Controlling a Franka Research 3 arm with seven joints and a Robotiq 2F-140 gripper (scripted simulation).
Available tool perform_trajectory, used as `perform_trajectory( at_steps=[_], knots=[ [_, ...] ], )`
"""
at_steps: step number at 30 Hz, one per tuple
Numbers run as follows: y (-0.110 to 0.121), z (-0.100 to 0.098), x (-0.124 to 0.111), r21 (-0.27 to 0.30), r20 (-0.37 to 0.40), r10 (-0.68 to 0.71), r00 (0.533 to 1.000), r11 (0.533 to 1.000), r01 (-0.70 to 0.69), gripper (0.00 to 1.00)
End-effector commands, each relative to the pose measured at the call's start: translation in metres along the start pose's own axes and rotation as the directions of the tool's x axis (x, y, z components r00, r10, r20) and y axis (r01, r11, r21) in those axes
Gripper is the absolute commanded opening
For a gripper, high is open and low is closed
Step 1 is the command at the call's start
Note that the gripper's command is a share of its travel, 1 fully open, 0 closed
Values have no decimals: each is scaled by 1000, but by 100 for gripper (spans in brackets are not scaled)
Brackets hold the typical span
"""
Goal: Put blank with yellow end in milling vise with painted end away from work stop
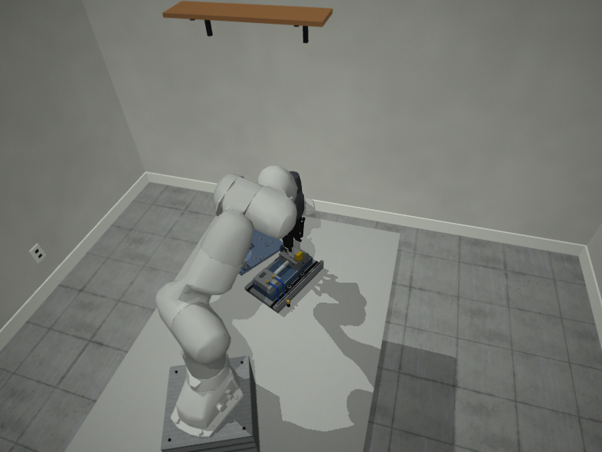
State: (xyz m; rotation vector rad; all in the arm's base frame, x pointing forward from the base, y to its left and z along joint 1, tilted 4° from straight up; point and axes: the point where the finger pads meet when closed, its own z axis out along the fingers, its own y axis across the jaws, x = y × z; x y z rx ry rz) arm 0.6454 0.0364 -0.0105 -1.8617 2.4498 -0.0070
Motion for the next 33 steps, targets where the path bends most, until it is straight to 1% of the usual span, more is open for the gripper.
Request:
perform_trajectory(
  at_steps=[1,33],
  knots=[
    [-1,0,-1,3,1,3,1000,1000,-3,0],
    [-3,-2,-2,3,1,3,1000,1000,-3,0]
  ],
)
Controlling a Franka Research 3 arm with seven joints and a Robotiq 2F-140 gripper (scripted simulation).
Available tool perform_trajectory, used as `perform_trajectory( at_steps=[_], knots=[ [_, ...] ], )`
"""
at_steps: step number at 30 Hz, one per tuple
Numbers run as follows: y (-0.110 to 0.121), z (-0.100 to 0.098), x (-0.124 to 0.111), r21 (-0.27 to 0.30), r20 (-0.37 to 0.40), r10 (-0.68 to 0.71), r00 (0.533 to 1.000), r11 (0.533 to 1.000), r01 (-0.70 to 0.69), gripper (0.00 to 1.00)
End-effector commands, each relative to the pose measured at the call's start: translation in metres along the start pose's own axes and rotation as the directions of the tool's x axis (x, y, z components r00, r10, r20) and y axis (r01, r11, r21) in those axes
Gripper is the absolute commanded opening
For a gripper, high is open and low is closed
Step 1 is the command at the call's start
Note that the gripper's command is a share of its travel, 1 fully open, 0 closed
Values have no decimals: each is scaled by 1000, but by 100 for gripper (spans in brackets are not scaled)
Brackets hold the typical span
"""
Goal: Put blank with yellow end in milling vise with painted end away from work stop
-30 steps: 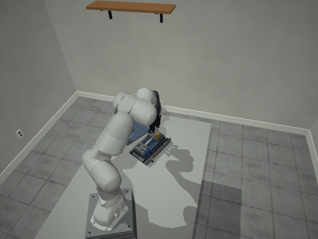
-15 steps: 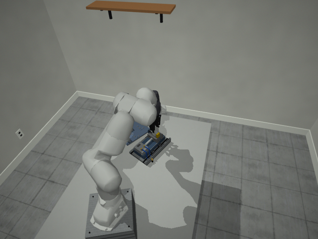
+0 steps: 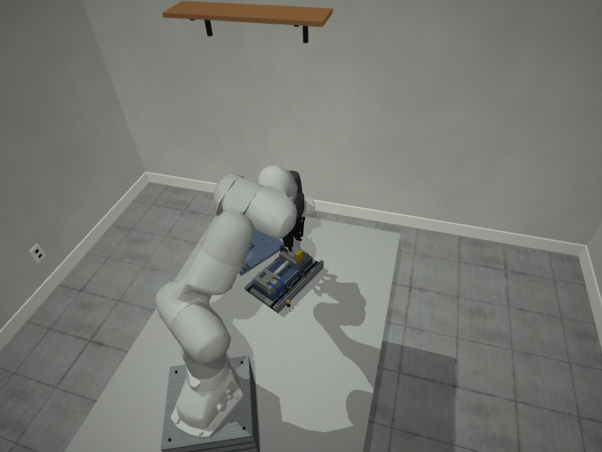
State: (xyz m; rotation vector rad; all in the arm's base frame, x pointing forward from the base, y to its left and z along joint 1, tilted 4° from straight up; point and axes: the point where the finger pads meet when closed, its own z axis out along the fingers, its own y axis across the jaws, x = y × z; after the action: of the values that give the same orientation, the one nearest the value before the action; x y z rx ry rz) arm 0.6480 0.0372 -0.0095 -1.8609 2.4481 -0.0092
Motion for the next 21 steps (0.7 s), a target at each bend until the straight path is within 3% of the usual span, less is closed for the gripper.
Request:
perform_trajectory(
  at_steps=[1,21],
  knots=[
    [-1,-1,-1,0,0,3,1000,1000,-3,0],
    [-2,0,-5,1,0,0,1000,1000,0,0]
  ],
)
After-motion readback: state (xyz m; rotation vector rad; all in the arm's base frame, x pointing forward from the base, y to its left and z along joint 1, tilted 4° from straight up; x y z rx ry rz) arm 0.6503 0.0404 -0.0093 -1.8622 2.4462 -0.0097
